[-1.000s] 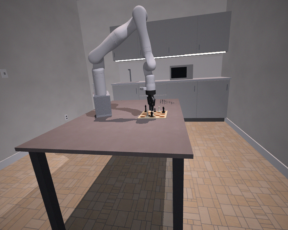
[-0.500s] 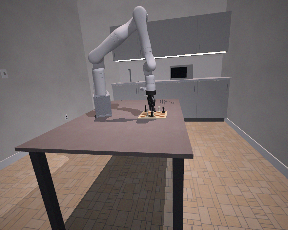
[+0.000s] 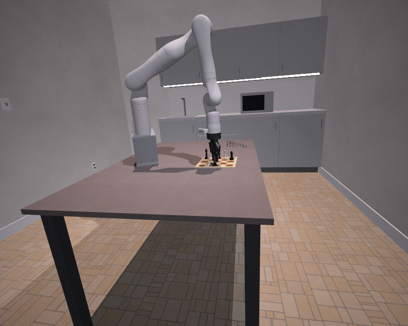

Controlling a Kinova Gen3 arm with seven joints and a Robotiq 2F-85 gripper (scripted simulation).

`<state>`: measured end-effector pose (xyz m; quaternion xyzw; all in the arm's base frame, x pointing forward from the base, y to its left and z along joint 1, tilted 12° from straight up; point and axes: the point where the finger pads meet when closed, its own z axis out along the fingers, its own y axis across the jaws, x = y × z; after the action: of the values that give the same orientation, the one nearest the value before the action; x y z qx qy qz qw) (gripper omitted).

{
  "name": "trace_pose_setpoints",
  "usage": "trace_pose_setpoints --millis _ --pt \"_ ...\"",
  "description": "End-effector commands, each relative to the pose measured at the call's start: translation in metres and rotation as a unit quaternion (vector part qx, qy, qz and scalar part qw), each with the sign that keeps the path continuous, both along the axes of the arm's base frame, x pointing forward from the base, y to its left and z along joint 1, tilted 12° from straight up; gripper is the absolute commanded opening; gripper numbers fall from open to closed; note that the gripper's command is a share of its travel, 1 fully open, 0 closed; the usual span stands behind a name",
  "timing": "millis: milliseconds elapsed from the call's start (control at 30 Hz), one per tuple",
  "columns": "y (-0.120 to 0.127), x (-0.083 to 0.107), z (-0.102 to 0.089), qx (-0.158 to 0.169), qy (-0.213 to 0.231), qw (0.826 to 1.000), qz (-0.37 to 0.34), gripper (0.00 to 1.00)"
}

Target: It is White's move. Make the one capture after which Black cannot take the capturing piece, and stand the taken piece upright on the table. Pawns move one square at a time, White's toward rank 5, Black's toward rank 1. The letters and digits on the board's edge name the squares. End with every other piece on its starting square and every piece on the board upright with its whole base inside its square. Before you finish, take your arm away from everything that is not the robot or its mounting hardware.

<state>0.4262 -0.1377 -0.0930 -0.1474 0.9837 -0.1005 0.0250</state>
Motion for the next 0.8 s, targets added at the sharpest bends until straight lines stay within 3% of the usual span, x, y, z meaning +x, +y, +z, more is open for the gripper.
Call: trace_pose_setpoints --millis 0,767 --pt "0.0001 -0.0013 -0.0048 0.000 0.003 1.000 0.001 0.37" --pt "-0.0004 -0.0011 -0.0078 0.000 0.003 1.000 0.001 0.37"
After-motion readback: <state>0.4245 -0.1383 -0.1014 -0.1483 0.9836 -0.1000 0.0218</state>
